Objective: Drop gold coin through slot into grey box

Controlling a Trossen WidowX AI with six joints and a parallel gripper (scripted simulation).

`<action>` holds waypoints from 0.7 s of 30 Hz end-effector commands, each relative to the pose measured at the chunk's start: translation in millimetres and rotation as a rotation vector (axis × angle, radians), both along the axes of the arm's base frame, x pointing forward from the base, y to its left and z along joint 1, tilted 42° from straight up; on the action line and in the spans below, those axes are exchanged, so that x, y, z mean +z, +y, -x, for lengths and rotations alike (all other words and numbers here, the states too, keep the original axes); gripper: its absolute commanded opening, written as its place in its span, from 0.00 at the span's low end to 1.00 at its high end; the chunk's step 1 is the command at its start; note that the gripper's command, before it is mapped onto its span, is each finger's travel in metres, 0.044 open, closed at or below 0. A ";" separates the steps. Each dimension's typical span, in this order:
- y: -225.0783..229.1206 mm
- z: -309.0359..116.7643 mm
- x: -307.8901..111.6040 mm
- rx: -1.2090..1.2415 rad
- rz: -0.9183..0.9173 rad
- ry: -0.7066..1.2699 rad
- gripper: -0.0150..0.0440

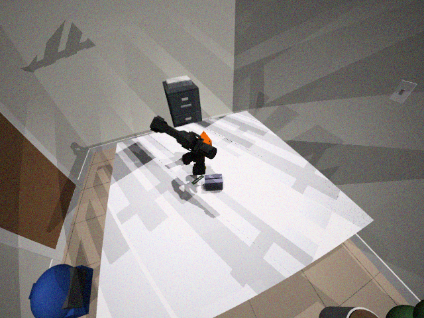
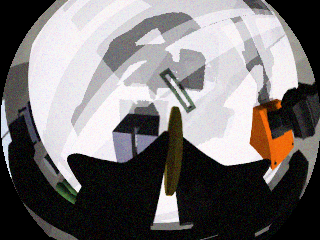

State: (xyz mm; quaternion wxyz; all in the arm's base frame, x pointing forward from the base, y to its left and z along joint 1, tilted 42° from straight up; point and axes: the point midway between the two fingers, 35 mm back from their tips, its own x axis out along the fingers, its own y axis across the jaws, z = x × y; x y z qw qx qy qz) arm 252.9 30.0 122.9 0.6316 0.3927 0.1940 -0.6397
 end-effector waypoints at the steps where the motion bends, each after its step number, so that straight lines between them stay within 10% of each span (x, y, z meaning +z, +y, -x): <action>1: 7.4 -8.8 -1.1 -0.001 -0.009 -0.012 0.25; 21: 36.2 -44.6 -22.1 0.000 -0.011 -0.015 0.25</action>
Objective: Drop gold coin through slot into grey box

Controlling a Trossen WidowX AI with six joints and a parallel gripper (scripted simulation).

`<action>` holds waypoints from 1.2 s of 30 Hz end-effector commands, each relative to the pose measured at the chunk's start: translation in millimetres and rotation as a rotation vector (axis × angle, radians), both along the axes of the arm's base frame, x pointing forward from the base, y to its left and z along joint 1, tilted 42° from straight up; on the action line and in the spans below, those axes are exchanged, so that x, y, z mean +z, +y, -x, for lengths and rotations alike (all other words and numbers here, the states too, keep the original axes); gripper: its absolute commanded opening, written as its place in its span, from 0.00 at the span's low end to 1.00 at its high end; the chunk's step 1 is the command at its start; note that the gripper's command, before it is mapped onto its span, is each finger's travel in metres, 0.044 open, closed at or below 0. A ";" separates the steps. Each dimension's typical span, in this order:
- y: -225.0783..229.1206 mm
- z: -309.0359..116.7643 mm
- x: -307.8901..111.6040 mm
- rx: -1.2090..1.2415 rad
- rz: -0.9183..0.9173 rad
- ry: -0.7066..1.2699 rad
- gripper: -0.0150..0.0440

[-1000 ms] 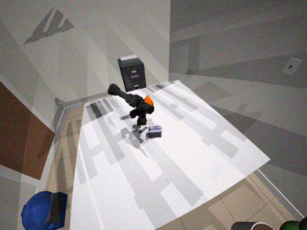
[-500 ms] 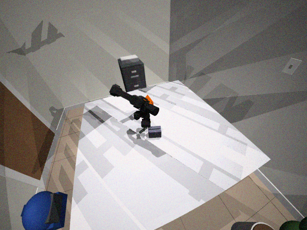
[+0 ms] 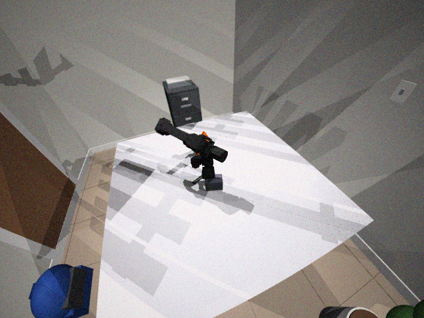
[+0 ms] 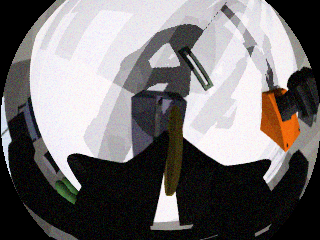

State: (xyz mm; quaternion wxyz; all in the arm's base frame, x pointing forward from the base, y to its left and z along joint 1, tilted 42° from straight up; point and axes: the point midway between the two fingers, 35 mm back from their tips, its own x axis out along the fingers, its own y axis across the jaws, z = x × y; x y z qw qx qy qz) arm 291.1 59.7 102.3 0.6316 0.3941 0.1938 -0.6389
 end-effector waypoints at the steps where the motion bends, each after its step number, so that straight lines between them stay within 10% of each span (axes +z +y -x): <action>1: 7.9 -8.1 -2.8 -0.001 -0.010 -0.013 0.25; 36: 18.9 -18.3 -8.5 -0.015 -0.004 -0.015 0.25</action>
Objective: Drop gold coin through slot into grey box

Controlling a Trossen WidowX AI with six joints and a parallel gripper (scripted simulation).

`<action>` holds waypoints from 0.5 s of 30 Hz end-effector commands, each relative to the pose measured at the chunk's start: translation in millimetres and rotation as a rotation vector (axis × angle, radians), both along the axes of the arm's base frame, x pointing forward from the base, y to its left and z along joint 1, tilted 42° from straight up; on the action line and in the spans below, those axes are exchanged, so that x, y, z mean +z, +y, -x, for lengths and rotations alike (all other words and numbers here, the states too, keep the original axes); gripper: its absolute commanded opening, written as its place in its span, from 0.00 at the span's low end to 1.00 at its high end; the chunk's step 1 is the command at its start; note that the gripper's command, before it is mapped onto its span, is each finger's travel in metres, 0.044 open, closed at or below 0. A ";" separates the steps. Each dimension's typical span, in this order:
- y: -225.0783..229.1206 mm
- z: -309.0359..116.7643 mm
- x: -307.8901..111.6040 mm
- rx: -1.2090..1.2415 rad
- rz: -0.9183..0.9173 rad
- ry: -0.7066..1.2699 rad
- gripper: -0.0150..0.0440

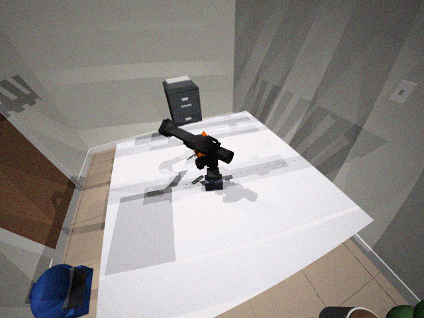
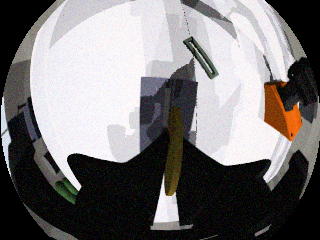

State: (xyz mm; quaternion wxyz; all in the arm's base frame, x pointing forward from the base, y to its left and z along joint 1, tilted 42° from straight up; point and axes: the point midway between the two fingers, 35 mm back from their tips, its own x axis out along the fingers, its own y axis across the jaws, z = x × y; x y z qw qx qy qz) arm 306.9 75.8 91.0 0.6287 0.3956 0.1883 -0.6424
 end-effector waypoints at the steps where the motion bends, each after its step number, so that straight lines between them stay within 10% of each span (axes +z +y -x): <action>1: 2.8 -2.9 3.1 -0.002 -0.008 -0.009 0.25; 15: 0.6 -2.1 1.5 -0.001 -0.002 -0.003 0.25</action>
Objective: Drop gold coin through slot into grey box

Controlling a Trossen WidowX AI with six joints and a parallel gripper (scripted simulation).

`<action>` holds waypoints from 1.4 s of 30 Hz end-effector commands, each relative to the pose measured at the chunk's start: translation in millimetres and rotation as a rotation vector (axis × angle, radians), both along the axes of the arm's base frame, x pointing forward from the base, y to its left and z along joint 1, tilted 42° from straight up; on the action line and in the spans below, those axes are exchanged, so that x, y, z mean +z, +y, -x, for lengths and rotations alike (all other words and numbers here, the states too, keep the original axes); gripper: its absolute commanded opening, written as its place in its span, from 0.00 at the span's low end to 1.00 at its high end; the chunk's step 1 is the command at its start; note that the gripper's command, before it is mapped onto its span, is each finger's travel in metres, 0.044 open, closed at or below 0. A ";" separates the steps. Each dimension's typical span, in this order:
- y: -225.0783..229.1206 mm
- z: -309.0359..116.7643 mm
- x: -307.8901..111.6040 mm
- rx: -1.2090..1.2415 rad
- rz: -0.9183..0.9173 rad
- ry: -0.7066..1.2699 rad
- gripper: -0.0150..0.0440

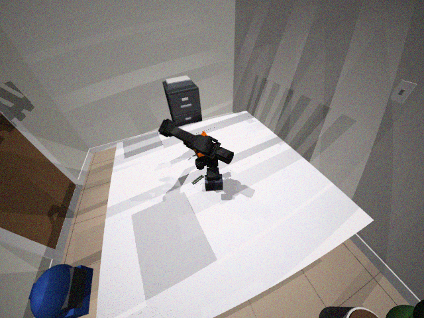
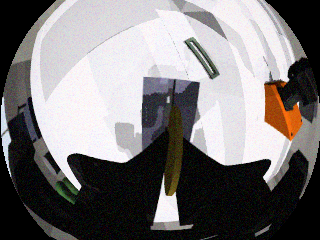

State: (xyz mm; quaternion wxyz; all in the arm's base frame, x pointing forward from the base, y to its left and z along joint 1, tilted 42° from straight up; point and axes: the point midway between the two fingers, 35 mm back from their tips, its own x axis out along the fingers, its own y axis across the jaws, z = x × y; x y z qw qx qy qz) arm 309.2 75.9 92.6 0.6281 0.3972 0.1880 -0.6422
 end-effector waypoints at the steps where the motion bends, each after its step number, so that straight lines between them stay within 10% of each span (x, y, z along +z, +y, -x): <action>1: 0.4 0.2 -0.1 0.000 0.000 -0.001 0.25; 42: -12.7 -0.3 -14.7 0.009 0.002 0.007 0.25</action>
